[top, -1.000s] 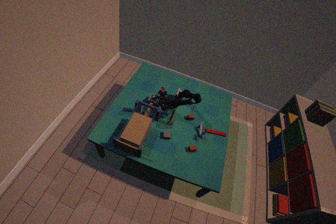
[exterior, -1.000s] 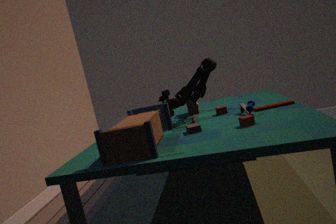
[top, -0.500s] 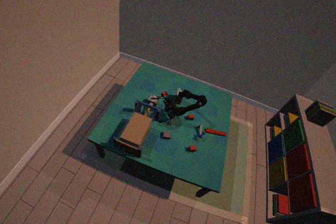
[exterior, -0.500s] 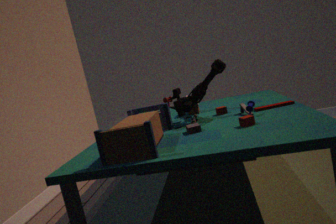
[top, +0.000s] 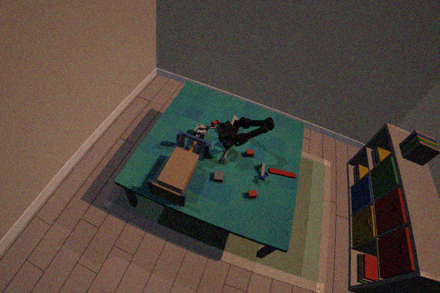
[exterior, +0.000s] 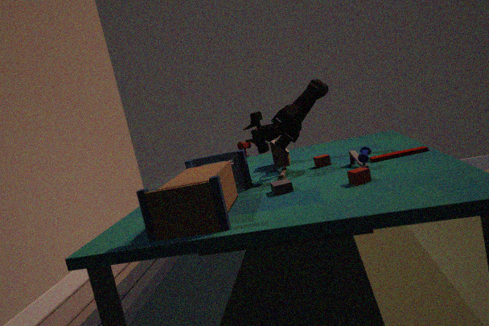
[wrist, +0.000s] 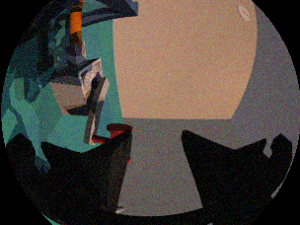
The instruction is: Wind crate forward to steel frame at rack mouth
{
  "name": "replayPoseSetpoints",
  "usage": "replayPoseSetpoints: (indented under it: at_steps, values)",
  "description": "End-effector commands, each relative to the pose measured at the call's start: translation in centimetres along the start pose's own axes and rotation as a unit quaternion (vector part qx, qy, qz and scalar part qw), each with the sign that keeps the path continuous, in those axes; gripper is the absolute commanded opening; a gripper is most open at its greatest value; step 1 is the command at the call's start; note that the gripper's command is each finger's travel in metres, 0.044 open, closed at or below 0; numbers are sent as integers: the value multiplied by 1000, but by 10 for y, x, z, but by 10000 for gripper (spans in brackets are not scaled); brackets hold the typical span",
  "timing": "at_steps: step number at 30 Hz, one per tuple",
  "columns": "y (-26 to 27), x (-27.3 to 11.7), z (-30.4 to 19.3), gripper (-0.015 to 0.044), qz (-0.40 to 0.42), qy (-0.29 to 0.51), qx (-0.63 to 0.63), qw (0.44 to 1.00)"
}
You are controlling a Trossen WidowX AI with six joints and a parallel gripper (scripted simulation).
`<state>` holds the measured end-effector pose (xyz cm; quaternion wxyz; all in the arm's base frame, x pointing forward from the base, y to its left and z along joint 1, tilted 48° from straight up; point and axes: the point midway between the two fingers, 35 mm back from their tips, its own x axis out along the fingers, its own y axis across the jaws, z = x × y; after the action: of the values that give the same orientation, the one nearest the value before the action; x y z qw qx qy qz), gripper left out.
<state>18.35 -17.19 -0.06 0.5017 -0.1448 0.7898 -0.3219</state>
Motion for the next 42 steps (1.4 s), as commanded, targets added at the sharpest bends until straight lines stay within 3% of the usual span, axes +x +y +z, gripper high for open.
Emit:
replayPoseSetpoints:
  at_steps: [1,19,20,27,32,37,39,42]
  values:
    - [-24,0,-3,240,-5,1,-4,1000]
    - [-21,0,-2,240,-2,-1,7,1000]
    - [-21,2,-2,266,4,4,7,1000]
    - [-22,46,1,440,247,140,39,958]
    - [-30,75,2,440,441,201,102,869]
    - [-49,103,1,440,614,215,193,734]
    - [-57,112,0,440,654,211,221,692]
    - [-58,113,0,440,658,210,225,687]
